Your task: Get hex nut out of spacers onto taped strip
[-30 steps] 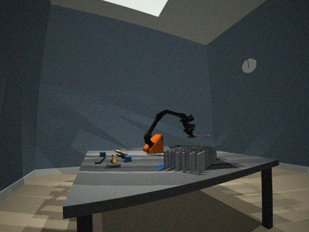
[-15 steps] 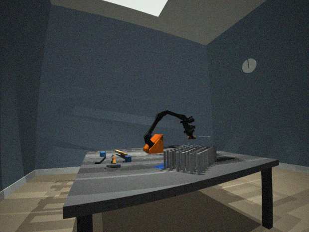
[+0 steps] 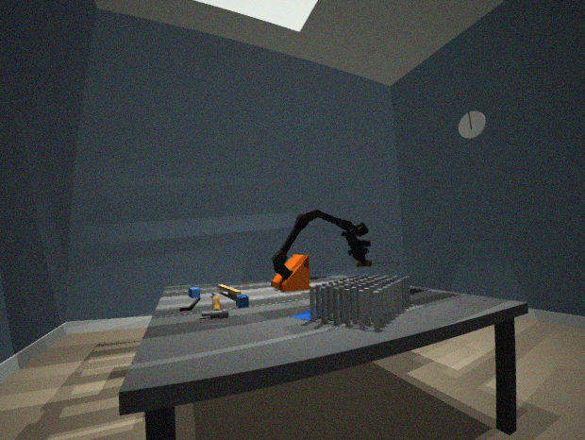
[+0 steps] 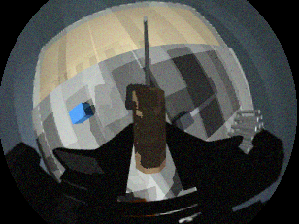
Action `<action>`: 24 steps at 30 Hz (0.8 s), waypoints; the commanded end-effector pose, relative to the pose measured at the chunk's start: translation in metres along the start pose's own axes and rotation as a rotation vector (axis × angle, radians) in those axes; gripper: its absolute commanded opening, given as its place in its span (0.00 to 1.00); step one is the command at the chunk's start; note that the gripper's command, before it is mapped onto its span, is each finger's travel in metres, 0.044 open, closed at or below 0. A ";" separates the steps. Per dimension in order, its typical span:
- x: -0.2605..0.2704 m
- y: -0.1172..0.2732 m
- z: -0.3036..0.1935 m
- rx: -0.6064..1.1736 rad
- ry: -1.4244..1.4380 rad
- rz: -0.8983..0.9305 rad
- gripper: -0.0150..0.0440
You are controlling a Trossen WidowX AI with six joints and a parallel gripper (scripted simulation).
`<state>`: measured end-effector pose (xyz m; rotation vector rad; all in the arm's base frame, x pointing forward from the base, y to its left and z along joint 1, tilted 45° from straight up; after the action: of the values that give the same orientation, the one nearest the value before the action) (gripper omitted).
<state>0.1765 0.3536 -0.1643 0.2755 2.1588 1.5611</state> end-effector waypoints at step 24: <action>-0.003 -0.026 -0.010 0.000 0.002 -0.004 0.25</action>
<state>0.1764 0.3385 -0.1827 0.2771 2.1589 1.5617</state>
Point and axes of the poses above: the point midway between the two fingers, 35 mm back from their tips, its own y axis back along the fingers, its own x axis across the jaws, z = x × y, the point moved 5 cm from there along y, back along the fingers, and after that the axes turned 8 degrees about -y, right-handed, at the moved point
